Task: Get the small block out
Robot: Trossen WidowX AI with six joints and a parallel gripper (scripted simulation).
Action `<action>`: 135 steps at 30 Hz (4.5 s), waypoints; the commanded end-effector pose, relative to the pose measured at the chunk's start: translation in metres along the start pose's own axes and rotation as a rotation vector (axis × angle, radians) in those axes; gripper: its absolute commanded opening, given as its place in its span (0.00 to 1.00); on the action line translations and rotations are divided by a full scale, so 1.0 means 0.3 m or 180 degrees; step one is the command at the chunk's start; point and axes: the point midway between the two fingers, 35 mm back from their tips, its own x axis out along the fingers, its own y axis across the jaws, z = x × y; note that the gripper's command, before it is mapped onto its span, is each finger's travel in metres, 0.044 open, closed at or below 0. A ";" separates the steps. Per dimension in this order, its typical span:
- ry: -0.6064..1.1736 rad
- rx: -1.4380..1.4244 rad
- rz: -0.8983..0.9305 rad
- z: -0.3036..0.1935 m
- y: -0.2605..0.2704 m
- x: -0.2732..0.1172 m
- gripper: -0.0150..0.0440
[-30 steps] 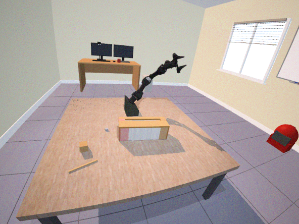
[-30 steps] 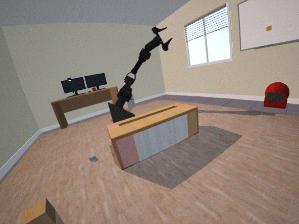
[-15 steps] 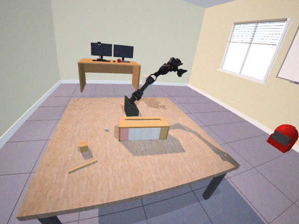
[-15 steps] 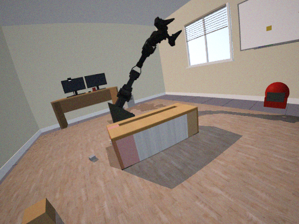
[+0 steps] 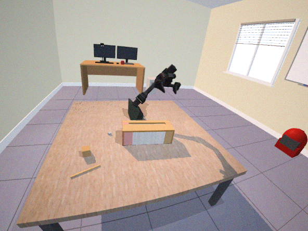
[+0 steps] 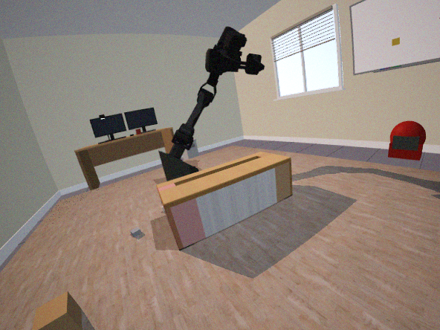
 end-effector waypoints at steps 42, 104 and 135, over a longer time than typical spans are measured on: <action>0.3710 0.5214 -0.2020 -0.885 -0.462 0.085 0.93; 0.3717 0.5200 -0.2005 -1.029 -0.307 0.175 0.93; 0.3723 0.5203 -0.2000 -1.015 -0.134 0.178 0.93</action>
